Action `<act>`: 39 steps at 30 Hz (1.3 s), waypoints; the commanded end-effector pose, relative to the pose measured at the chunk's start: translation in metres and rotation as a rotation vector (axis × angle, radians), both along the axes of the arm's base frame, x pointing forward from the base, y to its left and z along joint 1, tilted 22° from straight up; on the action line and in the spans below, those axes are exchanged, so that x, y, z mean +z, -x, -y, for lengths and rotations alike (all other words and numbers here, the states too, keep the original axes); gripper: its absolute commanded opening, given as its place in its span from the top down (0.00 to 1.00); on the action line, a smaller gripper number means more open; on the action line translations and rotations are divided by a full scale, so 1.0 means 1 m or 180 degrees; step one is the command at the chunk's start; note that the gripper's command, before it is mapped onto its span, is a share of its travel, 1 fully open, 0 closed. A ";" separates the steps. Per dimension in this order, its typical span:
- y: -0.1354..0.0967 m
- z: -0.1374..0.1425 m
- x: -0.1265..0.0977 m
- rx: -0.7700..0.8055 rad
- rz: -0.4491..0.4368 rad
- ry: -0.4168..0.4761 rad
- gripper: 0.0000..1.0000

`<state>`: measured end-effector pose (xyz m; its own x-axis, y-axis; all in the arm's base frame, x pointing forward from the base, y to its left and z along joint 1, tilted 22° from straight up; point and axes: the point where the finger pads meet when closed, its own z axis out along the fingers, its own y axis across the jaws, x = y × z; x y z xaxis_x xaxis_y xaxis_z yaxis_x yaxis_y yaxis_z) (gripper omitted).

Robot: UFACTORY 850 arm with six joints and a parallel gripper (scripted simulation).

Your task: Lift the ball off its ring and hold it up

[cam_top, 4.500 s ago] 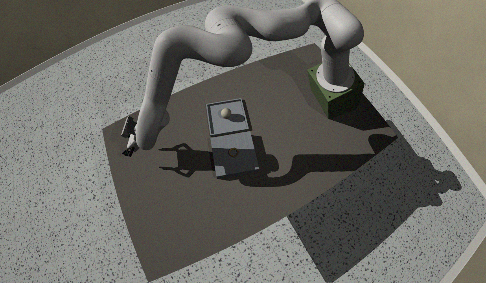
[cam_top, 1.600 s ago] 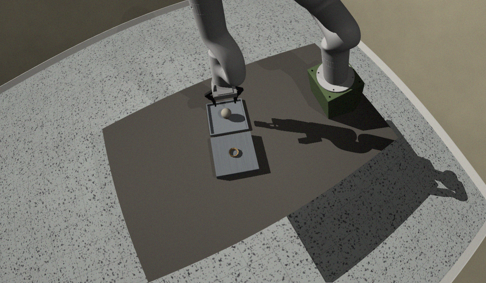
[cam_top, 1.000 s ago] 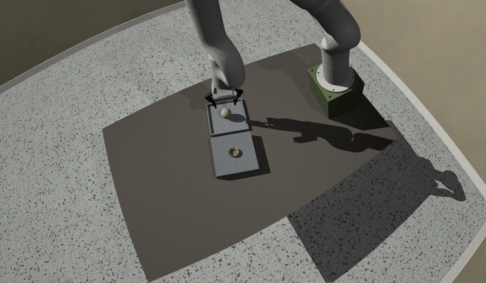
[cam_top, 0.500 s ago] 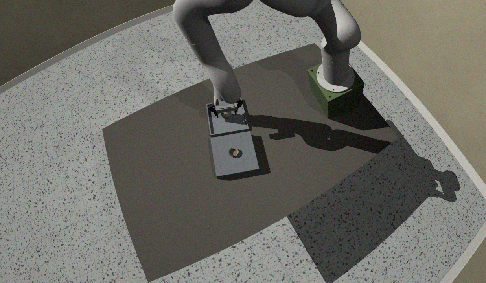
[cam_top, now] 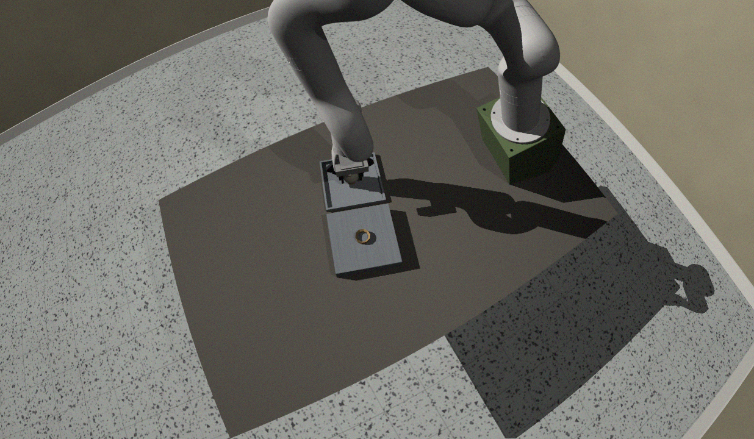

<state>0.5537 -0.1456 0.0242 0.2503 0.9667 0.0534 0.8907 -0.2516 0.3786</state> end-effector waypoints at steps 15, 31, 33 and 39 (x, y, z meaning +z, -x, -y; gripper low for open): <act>0.030 -0.005 0.073 -0.0002 0.0004 0.0006 1.00; 0.030 -0.005 0.073 -0.0002 0.0004 0.0006 1.00; 0.030 -0.005 0.073 -0.0002 0.0004 0.0006 1.00; 0.030 -0.005 0.073 -0.0002 0.0004 0.0006 1.00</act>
